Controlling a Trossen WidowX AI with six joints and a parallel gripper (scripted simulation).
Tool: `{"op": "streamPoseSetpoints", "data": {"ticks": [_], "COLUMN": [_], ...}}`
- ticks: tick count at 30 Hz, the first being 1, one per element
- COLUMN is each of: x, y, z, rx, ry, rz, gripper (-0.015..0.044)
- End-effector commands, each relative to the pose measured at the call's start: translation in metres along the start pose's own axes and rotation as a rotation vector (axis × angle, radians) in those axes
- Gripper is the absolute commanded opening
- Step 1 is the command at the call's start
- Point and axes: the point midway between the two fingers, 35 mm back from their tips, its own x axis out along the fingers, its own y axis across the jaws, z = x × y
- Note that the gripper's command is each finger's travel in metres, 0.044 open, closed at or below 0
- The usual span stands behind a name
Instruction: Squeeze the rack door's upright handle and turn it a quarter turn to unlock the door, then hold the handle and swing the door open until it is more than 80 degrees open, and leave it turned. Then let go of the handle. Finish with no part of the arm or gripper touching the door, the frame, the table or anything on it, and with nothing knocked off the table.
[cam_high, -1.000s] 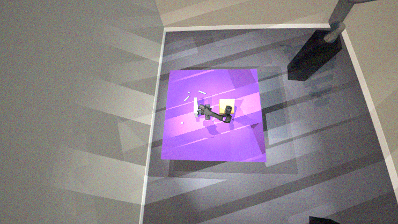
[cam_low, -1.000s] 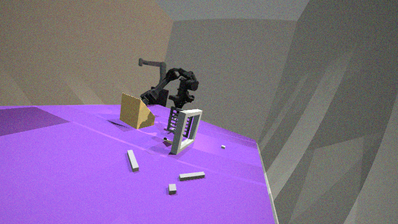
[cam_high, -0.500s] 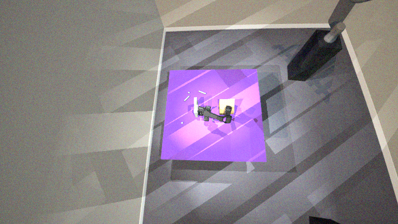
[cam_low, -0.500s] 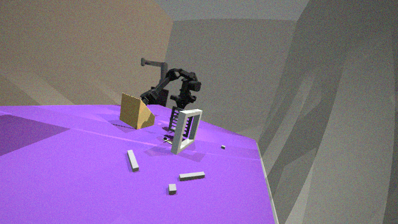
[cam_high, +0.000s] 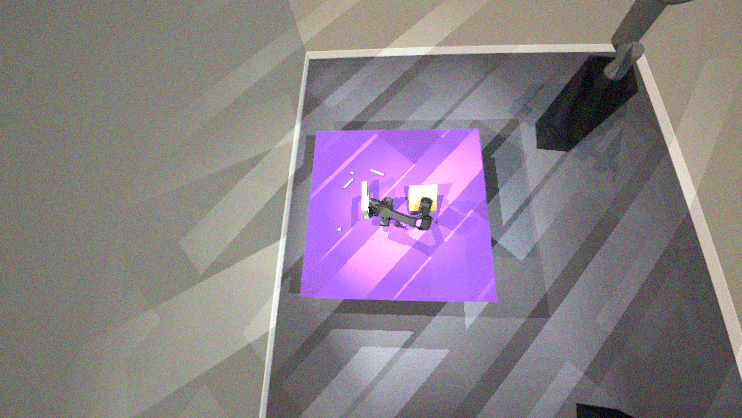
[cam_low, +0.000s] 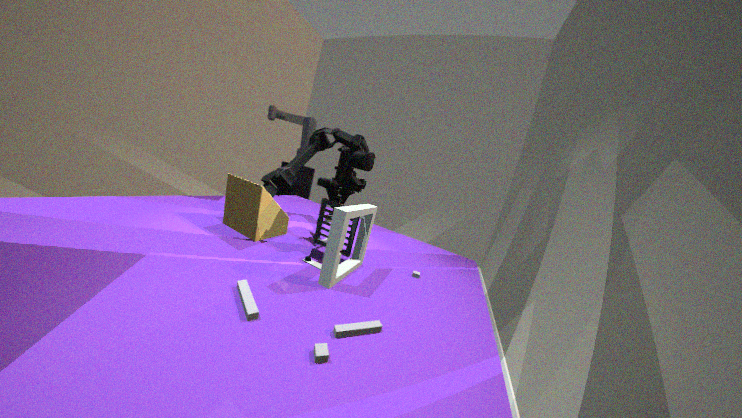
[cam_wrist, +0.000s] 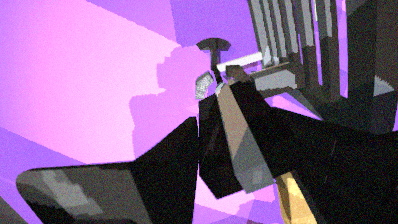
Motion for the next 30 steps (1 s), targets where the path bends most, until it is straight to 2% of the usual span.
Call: {"op": "streamPoseSetpoints", "data": {"ticks": [1, 30], "x": [0.0, -0.043], "y": [0.001, 0.0], "z": [0.0, 0.001], "rx": [0.004, 0.027], "ry": [-0.002, -0.032], "rz": [0.003, 0.0], "gripper": [0.0283, 0.0283]}}
